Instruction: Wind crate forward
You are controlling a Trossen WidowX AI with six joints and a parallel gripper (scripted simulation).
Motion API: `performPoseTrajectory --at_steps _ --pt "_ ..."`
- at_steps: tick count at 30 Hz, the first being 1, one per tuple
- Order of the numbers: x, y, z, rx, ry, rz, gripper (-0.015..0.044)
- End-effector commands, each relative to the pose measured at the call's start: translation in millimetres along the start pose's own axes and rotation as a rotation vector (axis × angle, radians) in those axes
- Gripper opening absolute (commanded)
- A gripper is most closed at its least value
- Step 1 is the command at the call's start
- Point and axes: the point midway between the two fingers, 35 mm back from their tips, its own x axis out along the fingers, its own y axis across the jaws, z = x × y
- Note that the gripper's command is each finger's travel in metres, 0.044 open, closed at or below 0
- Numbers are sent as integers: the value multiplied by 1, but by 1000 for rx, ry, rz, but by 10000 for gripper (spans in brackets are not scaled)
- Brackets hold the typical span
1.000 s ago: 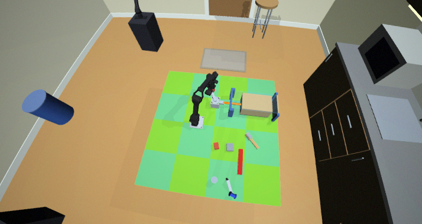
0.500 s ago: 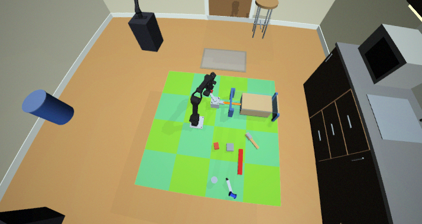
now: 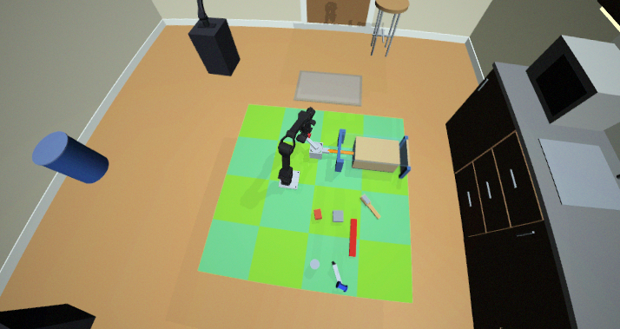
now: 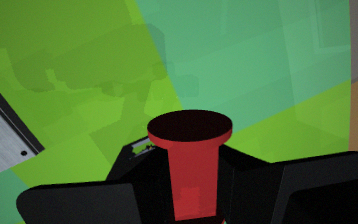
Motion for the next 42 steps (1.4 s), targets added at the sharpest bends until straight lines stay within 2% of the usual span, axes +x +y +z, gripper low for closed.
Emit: performPoseTrajectory --at_steps 1,42 --pt "3 15 6 -1 -13 34 0" --pt "2 62 3 -1 -12 39 0"
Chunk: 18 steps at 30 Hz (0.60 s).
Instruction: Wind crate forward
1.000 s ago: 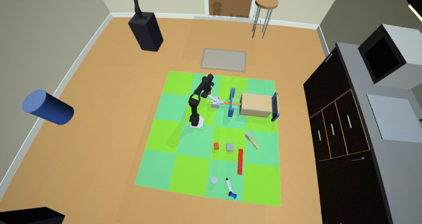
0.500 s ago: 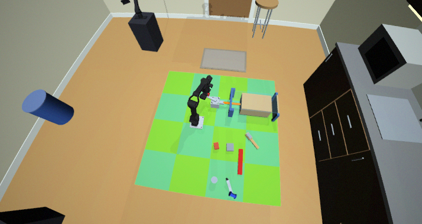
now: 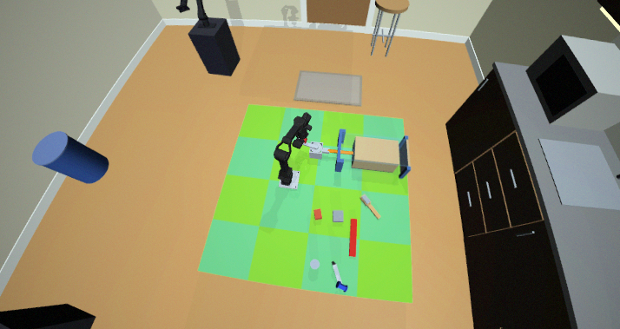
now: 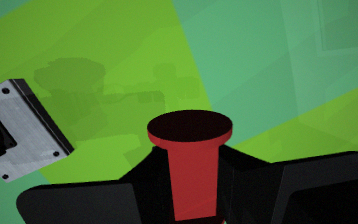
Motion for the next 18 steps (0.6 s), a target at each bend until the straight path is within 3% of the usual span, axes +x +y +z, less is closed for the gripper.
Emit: performPoseTrajectory --at_steps 1,18 --pt "3 14 -2 3 1 32 0" --pt "2 32 -10 3 2 34 0"
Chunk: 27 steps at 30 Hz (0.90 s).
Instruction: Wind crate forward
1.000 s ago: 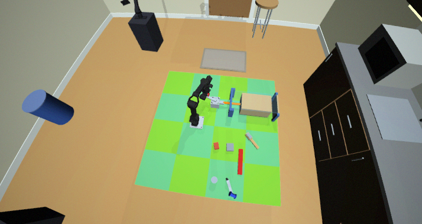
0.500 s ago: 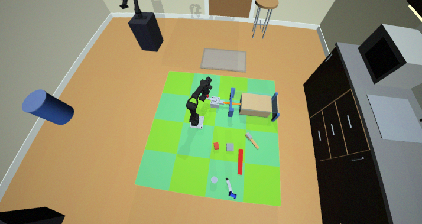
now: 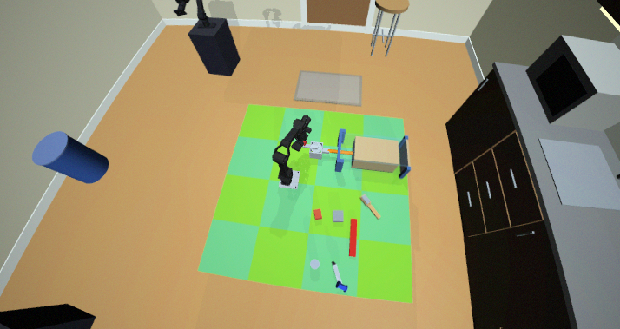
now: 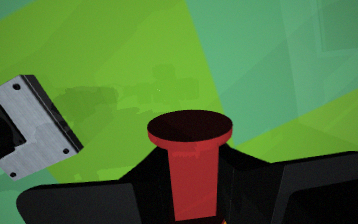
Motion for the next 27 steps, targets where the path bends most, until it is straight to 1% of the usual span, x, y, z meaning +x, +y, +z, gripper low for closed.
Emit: performPoseTrajectory --at_steps 1,8,27 --pt "2 16 -6 5 7 37 0" --pt "2 33 -19 5 9 38 0" --pt "1 48 -36 5 11 40 0"
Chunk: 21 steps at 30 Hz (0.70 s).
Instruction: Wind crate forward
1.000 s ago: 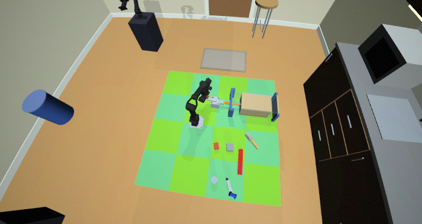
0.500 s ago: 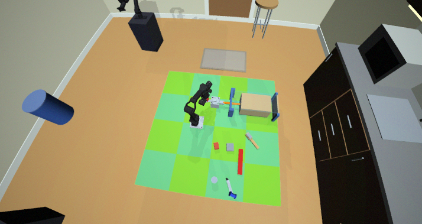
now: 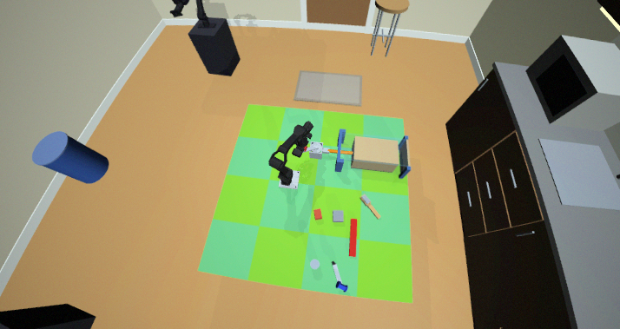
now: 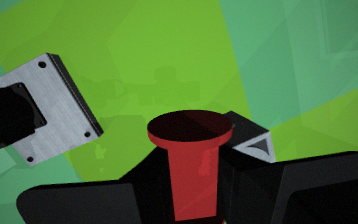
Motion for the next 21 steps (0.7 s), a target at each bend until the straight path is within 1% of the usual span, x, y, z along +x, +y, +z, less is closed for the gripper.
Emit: performPoseTrajectory --at_steps 1,21 --pt "2 11 -13 18 23 27 0" --pt "2 23 -34 17 25 28 0"
